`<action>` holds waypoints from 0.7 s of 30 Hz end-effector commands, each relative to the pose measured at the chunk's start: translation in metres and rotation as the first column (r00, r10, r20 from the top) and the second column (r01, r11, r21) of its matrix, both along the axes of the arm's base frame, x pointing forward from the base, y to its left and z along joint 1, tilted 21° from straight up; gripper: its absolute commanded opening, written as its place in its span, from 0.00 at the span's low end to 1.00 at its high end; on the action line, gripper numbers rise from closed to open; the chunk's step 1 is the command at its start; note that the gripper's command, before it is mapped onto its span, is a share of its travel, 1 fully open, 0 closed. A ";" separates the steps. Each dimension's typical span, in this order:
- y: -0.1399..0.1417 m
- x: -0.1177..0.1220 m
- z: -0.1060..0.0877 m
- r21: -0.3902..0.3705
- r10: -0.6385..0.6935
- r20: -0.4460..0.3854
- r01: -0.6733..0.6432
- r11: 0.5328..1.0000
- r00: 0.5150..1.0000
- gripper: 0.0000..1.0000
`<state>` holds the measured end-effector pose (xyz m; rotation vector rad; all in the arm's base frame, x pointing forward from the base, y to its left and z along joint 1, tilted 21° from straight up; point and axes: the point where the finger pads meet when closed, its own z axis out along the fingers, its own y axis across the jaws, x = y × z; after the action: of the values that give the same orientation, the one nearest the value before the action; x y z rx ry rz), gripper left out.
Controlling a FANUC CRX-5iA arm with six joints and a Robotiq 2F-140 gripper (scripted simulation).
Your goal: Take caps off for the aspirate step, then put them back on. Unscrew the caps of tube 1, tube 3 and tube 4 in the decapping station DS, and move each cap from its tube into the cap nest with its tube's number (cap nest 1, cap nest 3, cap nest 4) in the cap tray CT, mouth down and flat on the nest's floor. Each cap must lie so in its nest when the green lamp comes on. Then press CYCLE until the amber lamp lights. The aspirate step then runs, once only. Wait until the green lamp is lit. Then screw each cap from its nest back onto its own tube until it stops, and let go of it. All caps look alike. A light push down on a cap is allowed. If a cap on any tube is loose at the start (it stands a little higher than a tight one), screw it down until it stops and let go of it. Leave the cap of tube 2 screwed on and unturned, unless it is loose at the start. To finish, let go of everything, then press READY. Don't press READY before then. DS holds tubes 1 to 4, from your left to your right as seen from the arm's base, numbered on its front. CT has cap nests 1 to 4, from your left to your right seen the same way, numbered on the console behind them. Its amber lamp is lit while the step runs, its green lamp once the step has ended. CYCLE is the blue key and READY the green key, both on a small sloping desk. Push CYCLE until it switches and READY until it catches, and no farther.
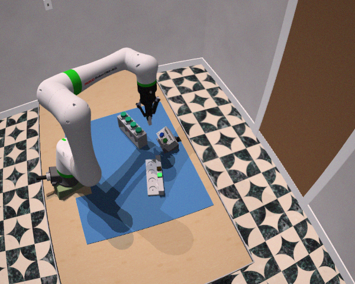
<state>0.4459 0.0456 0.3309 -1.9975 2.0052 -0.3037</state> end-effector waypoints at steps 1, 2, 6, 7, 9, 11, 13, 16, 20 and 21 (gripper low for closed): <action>-0.008 0.009 -0.002 0.004 0.004 -0.006 -0.004 1.000 1.000 0.00; -0.014 0.014 -0.005 0.004 0.004 -0.006 -0.004 1.000 1.000 0.00; -0.030 0.031 -0.014 0.004 0.004 -0.006 -0.004 1.000 1.000 0.00; -0.036 0.037 -0.017 0.004 0.004 -0.006 -0.004 1.000 1.000 0.00; -0.041 0.042 -0.020 0.004 0.004 -0.006 -0.004 1.000 1.000 0.00; -0.052 0.053 -0.026 0.004 0.004 -0.006 -0.004 1.000 1.000 0.00; -0.057 0.059 -0.029 0.004 0.004 -0.006 -0.004 1.000 1.000 0.00; -0.063 0.065 -0.032 0.004 0.004 -0.006 -0.004 1.000 1.000 0.00; -0.071 0.073 -0.036 0.004 0.004 -0.006 -0.004 1.000 1.000 0.00; -0.071 0.073 -0.036 0.004 0.004 -0.006 -0.004 1.000 1.000 0.00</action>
<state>0.5150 -0.0227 0.2959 -2.0009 2.0055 -0.2957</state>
